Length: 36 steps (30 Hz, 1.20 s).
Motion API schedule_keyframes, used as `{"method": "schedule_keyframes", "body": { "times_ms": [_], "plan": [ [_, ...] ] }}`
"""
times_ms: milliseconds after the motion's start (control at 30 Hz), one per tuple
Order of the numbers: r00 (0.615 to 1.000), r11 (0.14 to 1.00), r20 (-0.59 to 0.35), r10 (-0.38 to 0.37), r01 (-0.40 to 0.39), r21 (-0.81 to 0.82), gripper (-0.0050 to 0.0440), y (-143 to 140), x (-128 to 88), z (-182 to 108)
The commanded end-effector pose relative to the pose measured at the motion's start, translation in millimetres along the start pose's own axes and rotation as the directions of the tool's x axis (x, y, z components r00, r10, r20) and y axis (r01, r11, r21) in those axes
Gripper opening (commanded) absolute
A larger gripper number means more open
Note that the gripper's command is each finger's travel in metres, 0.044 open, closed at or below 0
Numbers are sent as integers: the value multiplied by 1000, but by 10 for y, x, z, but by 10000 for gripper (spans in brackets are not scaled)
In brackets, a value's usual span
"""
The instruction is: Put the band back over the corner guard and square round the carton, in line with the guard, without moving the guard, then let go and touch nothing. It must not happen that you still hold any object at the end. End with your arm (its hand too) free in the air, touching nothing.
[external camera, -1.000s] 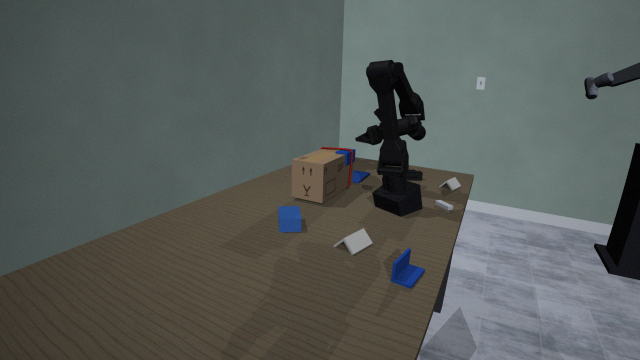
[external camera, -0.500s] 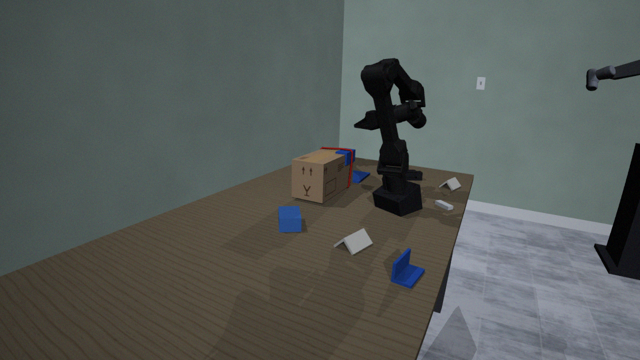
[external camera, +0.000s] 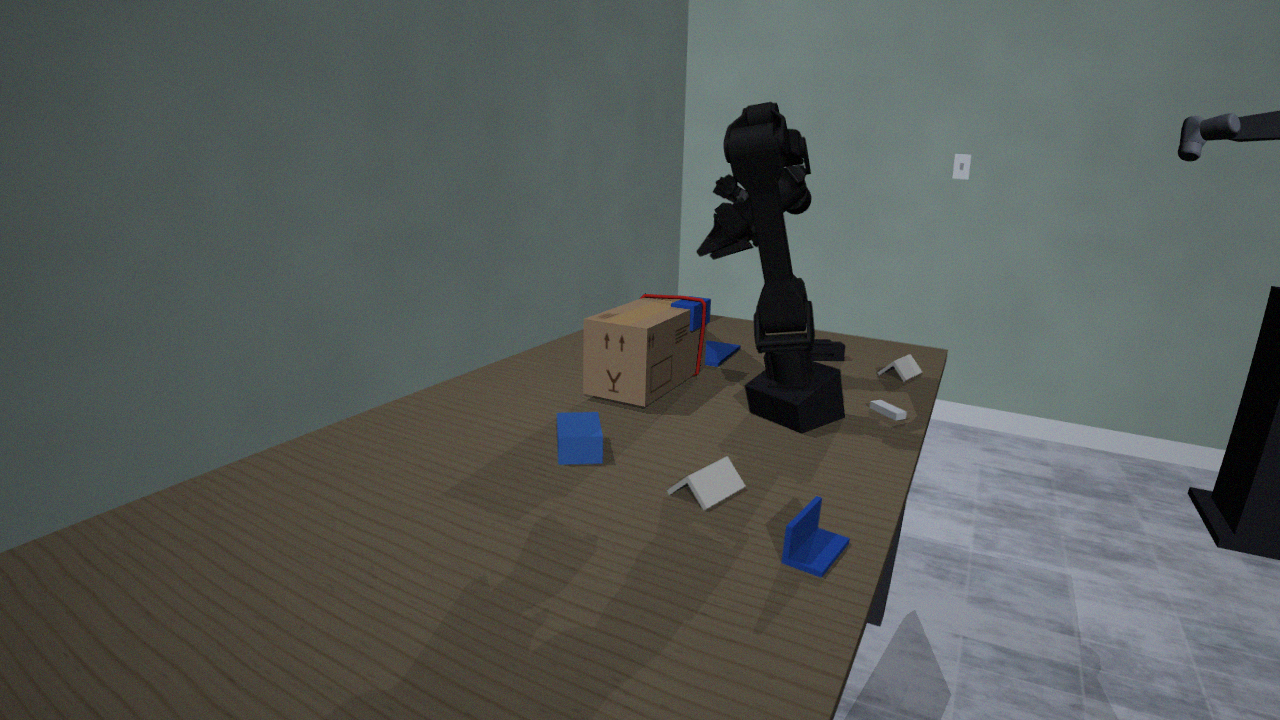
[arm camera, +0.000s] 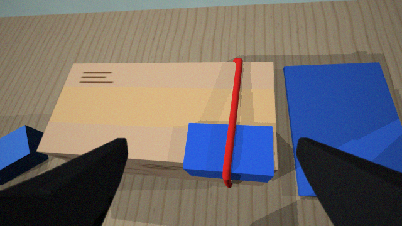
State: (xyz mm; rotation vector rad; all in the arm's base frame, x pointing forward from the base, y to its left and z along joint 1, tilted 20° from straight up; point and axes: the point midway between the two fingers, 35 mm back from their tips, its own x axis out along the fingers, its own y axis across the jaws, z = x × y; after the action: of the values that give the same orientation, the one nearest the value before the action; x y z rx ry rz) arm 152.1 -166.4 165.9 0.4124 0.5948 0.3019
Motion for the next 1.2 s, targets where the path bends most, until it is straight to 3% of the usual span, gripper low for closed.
{"method": "schedule_keyframes", "body": {
  "times_ms": [0,133,200,233,433,533,833,867,1000,1167],
  "plan": [
    [964,999,-263,41,-32,38,440,-62,124,146],
    [897,999,-441,11,6,37,440,-101,245,310],
    [897,999,-441,11,6,37,440,-101,245,310],
    [877,999,-481,-4,28,42,440,-110,279,360],
    [717,981,-673,-180,183,-68,440,-115,563,766],
    [682,965,-688,-246,239,-108,440,-96,644,921],
    [675,965,-696,-244,239,-106,440,-104,670,910],
    [657,968,-718,-229,233,-95,440,-130,738,861],
    [520,977,-842,-142,209,-35,440,-252,1151,511],
    [512,978,-848,-137,208,-33,440,-257,1172,492]
  ]
}}
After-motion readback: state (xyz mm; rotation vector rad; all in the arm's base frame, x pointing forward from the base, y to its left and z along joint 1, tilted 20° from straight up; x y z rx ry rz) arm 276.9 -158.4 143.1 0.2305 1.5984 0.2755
